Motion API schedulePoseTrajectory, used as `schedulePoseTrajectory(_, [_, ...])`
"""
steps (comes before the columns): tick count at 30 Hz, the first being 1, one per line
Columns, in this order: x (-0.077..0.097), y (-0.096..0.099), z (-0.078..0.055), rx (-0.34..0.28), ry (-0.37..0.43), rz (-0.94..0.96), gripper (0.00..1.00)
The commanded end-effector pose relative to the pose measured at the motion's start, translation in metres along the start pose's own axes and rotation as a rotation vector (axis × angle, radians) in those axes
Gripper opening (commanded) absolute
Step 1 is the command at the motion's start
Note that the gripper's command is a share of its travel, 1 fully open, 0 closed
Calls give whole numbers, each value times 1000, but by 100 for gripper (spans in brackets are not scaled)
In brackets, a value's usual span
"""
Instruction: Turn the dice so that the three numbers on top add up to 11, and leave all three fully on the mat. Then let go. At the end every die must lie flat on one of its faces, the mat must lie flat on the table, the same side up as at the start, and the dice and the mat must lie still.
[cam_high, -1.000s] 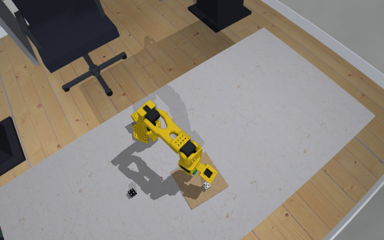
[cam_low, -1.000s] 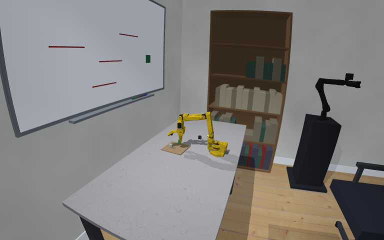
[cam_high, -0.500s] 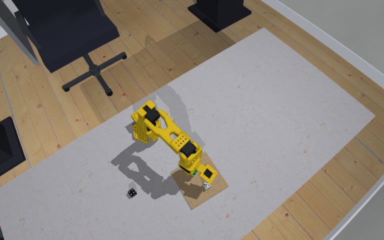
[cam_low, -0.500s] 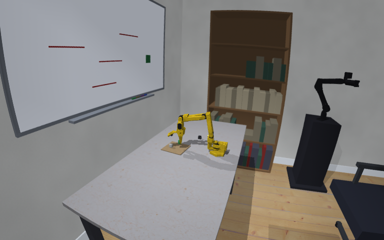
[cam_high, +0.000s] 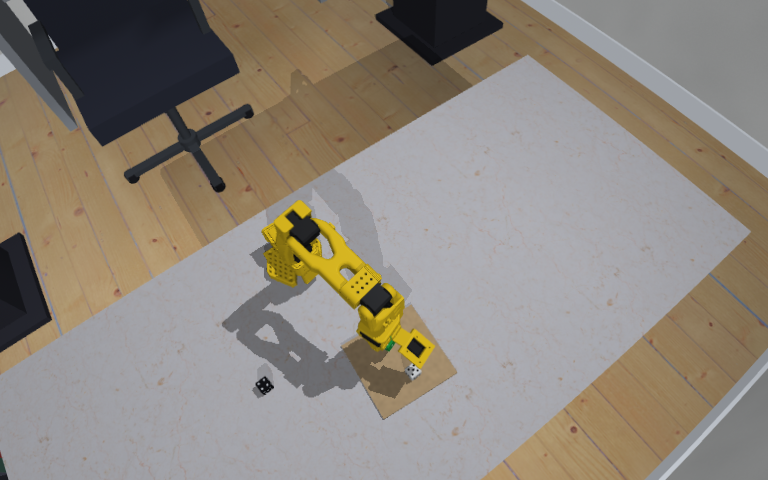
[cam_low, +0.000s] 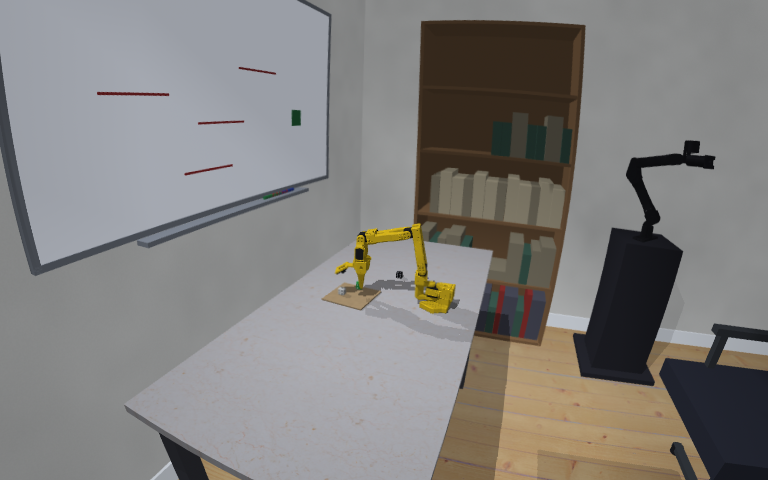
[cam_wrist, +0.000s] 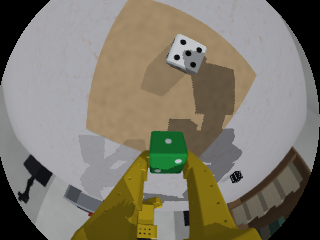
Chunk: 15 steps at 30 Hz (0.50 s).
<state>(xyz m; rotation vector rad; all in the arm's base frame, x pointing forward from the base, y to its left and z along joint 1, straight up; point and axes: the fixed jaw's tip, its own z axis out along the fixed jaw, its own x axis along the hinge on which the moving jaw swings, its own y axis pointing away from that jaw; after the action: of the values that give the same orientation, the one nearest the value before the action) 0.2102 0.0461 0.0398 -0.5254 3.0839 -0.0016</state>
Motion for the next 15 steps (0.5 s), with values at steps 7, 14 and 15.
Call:
schedulePoseTrajectory(7, [-6,1,-7,7,-54,0,0])
schedulePoseTrajectory(14, [-6,1,-2,7,-54,0,0])
schedulePoseTrajectory(15, [-6,1,-2,7,-54,0,0])
